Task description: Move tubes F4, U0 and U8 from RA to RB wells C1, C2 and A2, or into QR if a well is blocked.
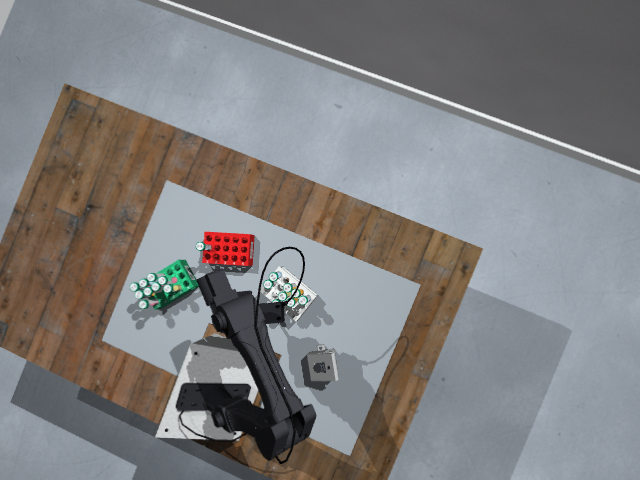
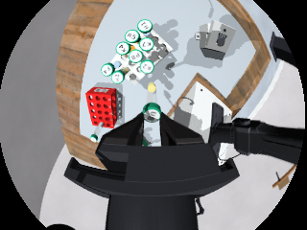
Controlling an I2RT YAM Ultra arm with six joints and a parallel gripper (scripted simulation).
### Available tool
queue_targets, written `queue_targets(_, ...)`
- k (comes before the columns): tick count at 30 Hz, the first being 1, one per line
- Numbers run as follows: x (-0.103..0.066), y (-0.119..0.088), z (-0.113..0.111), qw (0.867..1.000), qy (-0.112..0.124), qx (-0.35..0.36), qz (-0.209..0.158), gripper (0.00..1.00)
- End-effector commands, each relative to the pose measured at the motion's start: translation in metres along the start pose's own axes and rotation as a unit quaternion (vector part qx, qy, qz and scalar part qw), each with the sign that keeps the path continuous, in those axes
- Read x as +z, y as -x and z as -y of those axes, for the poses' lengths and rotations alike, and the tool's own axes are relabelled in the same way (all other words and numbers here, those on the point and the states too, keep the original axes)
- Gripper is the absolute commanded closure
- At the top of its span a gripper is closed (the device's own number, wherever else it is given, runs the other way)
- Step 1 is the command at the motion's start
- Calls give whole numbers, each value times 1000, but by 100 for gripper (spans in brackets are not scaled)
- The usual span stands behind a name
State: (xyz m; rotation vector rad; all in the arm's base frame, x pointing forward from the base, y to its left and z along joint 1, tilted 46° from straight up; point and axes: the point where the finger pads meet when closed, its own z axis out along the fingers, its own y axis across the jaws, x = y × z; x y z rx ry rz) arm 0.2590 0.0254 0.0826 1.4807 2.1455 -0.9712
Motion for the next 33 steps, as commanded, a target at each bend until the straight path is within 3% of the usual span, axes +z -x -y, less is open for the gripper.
queue_targets(1,-6,11,-7,1000,4,-10,13,100)
queue_targets(10,-6,19,-16,1000,4,-10,13,100)
queue_targets(11,-12,18,-17,1000,14,-14,16,100)
queue_targets(14,-6,24,-20,1000,4,-10,13,100)
queue_targets(22,-7,32,-30,1000,5,-11,14,100)
queue_targets(33,-7,29,-27,1000,10,-7,10,100)
